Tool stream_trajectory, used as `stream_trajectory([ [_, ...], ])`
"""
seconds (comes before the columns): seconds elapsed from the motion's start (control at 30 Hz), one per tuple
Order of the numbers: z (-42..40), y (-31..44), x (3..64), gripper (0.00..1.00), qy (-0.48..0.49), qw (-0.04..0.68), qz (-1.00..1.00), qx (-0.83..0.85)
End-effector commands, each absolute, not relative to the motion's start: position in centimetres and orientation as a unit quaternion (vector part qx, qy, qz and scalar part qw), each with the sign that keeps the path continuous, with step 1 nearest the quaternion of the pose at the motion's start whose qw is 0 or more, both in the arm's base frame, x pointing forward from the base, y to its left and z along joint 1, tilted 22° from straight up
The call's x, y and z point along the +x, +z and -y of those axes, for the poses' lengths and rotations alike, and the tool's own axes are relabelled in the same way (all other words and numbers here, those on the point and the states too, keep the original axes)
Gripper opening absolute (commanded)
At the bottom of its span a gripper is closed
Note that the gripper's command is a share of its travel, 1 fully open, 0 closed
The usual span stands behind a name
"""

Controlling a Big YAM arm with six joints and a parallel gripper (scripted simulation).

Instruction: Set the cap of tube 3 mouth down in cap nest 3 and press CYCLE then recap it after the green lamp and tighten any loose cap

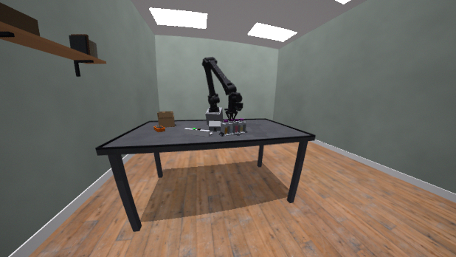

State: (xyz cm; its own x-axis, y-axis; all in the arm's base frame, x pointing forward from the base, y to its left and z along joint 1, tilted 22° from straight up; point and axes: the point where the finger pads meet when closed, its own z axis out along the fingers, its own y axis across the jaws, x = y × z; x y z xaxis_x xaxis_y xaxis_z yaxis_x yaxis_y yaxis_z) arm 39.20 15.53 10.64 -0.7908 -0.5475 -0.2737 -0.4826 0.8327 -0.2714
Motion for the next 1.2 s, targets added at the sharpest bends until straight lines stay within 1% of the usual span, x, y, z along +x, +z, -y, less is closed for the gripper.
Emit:
stream_trajectory([
  [0.0,-16.8,12.4,40.1,0.00,-0.073,0.194,-0.959,-0.193],
  [0.13,-16.8,12.3,40.1,0.00,-0.067,0.196,-0.965,-0.161],
  [0.43,-16.7,11.9,40.0,0.00,-0.040,0.200,-0.979,-0.022],
  [0.7,-16.1,11.7,39.9,0.00,-0.041,0.201,-0.978,-0.021],
  [0.73,-16.1,11.7,39.9,0.49,-0.041,0.201,-0.978,-0.021],
  [1.07,-16.1,11.7,39.9,0.49,-0.041,0.201,-0.978,-0.021],
  [1.17,-16.9,12.8,40.2,0.49,-0.051,0.204,-0.973,-0.091],
])
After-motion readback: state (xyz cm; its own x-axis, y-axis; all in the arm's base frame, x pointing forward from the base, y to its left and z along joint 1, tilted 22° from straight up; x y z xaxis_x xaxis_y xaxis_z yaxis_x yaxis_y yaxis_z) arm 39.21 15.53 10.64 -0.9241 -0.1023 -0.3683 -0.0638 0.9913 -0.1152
